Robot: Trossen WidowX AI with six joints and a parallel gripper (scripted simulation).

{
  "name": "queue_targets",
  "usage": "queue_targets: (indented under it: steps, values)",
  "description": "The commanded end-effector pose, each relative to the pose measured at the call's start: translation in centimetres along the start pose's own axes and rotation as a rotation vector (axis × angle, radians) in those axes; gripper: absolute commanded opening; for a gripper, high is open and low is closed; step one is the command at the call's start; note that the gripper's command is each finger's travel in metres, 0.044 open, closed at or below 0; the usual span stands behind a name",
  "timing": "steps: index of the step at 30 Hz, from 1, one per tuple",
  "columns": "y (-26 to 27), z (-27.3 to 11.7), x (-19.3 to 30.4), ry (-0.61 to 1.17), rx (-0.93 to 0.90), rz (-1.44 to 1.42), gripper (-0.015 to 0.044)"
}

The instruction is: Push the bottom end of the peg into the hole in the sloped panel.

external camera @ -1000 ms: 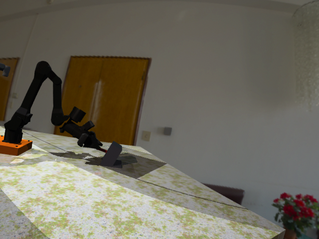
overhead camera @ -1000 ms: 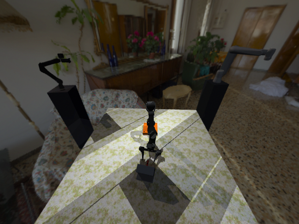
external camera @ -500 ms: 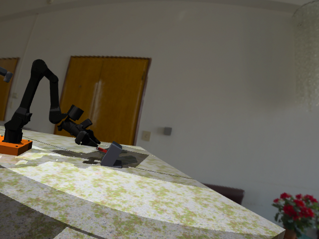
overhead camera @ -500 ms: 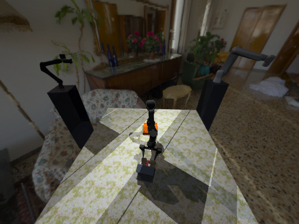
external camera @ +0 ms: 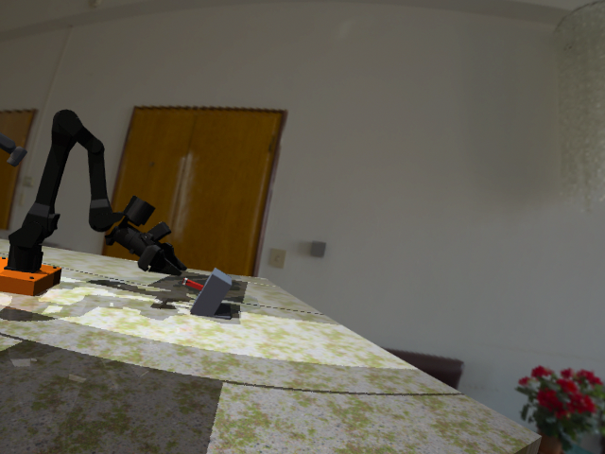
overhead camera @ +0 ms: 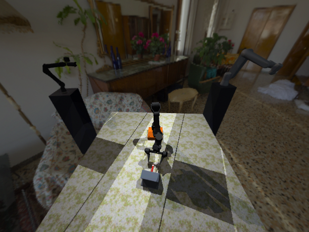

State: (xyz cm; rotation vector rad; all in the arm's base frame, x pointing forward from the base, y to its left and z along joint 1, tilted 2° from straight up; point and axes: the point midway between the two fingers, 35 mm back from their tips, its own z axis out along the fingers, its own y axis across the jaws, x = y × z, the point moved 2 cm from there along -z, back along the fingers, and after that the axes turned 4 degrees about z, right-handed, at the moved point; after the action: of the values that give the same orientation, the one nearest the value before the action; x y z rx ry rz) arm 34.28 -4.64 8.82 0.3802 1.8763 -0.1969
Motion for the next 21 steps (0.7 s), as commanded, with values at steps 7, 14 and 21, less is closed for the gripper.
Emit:
queue_targets:
  steps: [7,14,21]
  values:
    - [0.0,-1.0,-0.1,-0.002,0.002,0.005,0.044]
    - [0.1,-1.6,-0.2,-0.002,0.001,0.005,0.044]
    - [0.1,-2.1,-0.2,-0.002,0.001,0.004,0.044]
